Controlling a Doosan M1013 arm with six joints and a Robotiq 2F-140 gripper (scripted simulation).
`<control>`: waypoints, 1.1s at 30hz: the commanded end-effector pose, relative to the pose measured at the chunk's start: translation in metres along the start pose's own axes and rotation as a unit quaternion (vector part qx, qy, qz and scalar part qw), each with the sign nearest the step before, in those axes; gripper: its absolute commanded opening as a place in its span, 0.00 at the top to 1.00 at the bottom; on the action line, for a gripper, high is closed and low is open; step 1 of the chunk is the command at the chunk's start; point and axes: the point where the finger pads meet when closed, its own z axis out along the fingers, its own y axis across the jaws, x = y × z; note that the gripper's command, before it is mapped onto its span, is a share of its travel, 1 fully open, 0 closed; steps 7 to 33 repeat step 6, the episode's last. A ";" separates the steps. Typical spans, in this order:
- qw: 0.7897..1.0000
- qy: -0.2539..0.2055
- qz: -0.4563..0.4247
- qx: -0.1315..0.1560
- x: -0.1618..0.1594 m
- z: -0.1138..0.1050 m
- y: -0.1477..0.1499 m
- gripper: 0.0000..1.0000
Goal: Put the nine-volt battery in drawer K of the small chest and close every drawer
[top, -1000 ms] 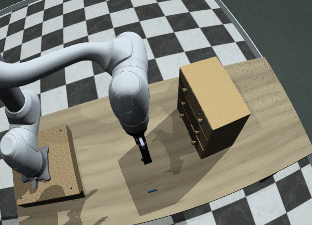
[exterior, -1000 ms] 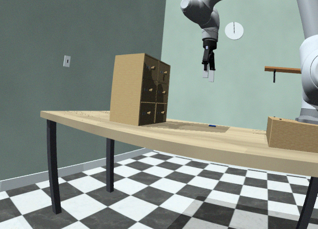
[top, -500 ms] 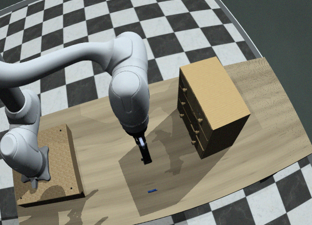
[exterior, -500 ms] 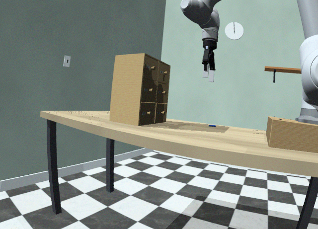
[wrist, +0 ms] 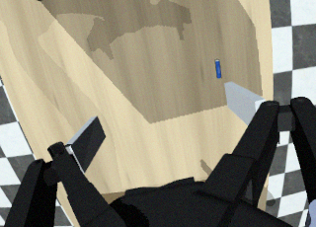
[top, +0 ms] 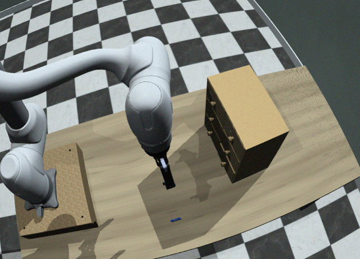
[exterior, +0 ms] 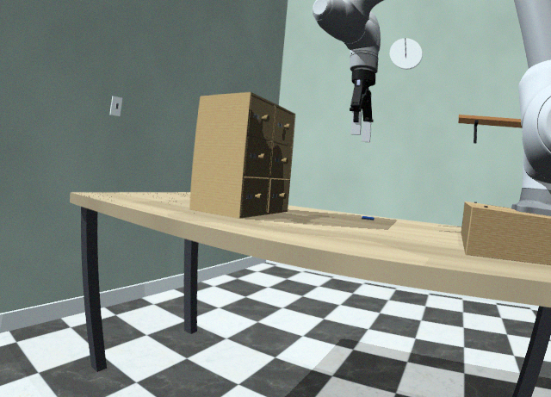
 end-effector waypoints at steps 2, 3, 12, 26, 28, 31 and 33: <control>1.000 -0.002 -0.001 0.000 0.002 -0.001 -0.001 0.00; 1.000 -0.002 -0.001 0.000 0.002 -0.001 -0.001 0.00; 1.000 -0.002 -0.001 0.000 0.002 -0.001 -0.001 0.00; 1.000 -0.002 -0.001 0.000 0.002 -0.001 -0.001 0.00; 1.000 -0.002 -0.001 0.000 0.002 -0.001 -0.001 0.00; 1.000 -0.002 -0.001 0.000 0.002 -0.001 -0.001 0.00; 1.000 -0.002 -0.001 0.000 0.002 -0.001 -0.001 0.00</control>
